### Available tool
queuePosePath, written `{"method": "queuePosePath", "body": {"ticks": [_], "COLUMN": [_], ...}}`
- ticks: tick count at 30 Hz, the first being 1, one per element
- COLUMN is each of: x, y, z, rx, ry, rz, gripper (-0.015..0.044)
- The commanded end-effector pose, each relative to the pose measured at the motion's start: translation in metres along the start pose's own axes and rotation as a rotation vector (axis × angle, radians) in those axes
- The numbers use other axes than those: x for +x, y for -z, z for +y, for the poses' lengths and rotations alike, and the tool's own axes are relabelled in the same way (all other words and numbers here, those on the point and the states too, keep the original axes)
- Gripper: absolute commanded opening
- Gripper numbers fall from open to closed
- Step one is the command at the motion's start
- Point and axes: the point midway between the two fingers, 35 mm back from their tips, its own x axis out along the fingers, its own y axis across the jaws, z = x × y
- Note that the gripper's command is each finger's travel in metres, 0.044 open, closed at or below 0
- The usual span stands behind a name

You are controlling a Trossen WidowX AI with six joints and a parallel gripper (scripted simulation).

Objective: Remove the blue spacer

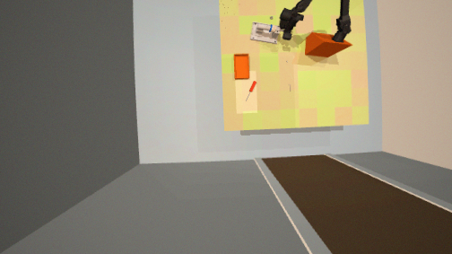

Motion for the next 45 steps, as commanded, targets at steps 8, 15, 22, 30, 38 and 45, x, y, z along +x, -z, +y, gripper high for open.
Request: {"method": "queuePosePath", "body": {"ticks": [8,15,22,30,38,45], "x": [0.0000,0.0000,0.0000,0.0001,0.0001,0.0001], "y": [0.0020,0.0028,0.0037,0.0046,0.0056,0.0064], "z": [-0.0007,-0.0007,-0.0007,-0.0006,-0.0006,-0.0006], "rx": [-0.003,-0.003,-0.003,-0.003,-0.003,-0.003], "ry": [0.004,0.004,0.004,0.004,0.004,0.004], "rz": [0.002,0.002,0.002,0.002,0.002,0.002], "gripper": [0.0000,0.0000,0.0000,0.0000,0.0000,0.0000]}}
